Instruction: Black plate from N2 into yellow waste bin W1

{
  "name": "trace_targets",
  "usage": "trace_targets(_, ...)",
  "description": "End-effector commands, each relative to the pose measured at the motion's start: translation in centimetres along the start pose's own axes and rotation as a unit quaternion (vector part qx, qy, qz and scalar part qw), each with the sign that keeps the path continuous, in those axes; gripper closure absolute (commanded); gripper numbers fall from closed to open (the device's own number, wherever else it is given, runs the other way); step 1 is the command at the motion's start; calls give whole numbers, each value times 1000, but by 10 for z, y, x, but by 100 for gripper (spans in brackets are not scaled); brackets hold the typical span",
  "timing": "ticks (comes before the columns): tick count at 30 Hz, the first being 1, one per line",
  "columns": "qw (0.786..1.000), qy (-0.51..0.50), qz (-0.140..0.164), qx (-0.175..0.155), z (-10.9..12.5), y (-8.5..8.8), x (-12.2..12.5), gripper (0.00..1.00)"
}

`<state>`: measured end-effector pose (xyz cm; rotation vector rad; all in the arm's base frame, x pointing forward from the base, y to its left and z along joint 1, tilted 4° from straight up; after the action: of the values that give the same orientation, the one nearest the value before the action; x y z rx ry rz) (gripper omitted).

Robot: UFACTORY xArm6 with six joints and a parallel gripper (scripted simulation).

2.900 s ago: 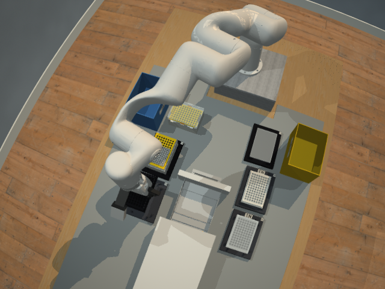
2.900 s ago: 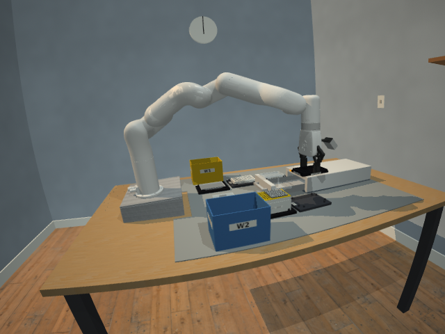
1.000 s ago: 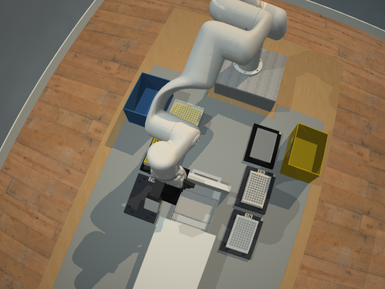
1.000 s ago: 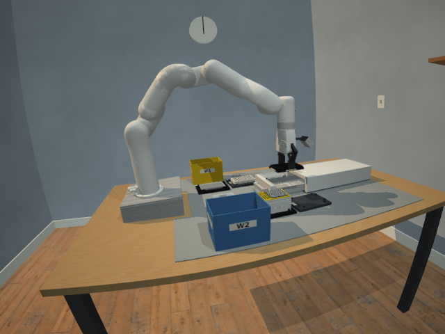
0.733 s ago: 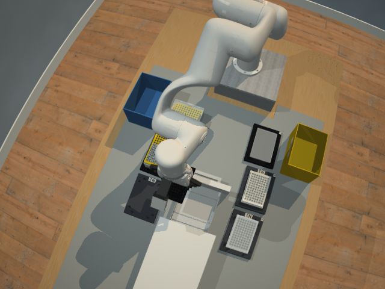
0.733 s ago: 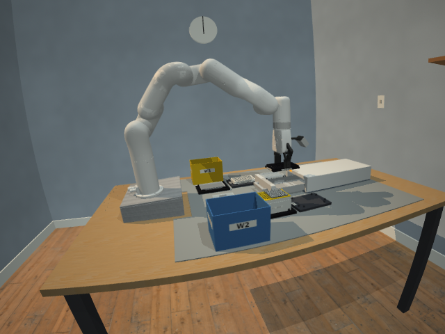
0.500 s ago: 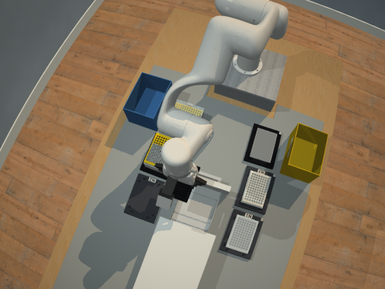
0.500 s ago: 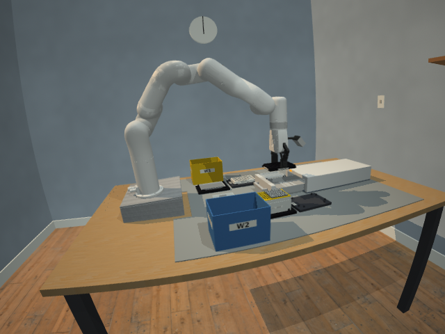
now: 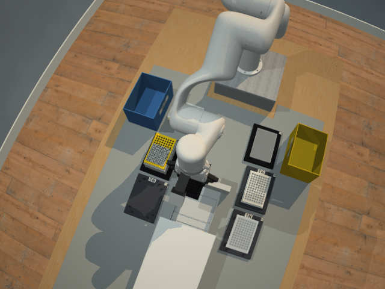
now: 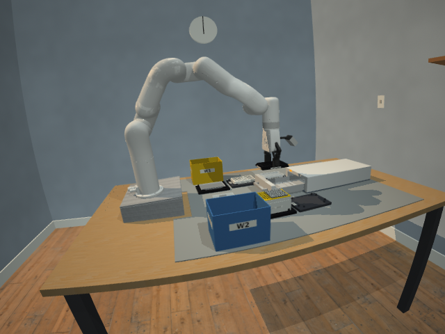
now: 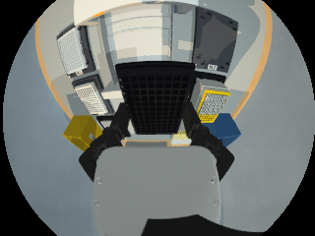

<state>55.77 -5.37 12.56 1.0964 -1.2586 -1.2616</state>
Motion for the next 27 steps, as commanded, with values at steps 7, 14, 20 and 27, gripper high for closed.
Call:
trace_targets(7, 1000, 0, 0, 3, 13, 2, -19, 100)
trace_targets(14, 1000, 0, 0, 3, 25, 2, -33, 100)
trace_targets(20, 1000, 0, 0, 3, 31, 2, -42, 100)
trace_targets(27, 1000, 0, 0, 3, 43, 2, -57, 100)
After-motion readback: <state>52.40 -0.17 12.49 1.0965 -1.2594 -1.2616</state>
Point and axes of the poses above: the point where the finger pads meet when closed, its own y axis back along the fingers, its own x axis across the jaws, z = x × y, the point moved 7 cm from there along y, back along the fingers, and after that the axes turned 3 degrees about -y, right-handed, at the moved point
